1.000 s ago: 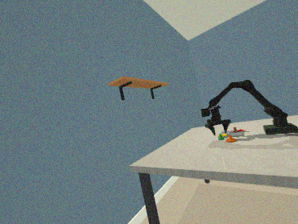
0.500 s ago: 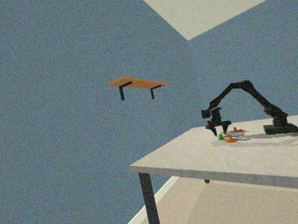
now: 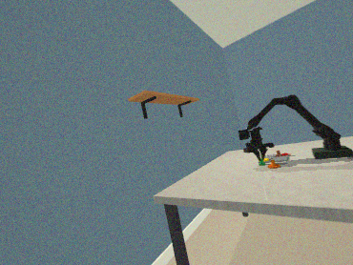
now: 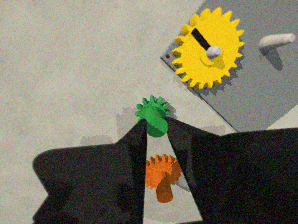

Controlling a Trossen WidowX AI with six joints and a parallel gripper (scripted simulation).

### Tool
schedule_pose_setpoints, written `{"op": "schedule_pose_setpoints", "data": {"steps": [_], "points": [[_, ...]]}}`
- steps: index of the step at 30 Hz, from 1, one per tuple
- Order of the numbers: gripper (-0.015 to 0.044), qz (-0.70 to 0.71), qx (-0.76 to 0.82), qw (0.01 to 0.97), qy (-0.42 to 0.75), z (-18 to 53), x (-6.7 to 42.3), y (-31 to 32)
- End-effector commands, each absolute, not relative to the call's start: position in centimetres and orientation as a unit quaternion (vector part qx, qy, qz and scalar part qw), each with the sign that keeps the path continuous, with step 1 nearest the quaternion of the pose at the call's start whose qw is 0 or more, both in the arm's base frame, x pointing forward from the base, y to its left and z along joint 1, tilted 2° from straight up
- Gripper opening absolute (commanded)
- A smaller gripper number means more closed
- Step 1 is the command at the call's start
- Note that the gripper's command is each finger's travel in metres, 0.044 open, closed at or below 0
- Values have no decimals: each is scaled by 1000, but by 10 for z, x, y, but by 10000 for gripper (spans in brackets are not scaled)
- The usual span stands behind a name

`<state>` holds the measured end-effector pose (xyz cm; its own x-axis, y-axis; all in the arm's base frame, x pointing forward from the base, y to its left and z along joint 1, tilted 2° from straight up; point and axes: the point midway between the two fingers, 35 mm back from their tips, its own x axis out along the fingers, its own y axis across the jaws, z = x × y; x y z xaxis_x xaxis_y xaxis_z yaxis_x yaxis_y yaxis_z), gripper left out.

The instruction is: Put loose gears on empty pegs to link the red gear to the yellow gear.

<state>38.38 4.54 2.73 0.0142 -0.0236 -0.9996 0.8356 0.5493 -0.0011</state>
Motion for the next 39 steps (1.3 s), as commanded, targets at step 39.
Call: {"op": "schedule_pose_setpoints", "data": {"steps": [39], "points": [[0, -338, 330, 634, 612, 101, 395, 45]]}}
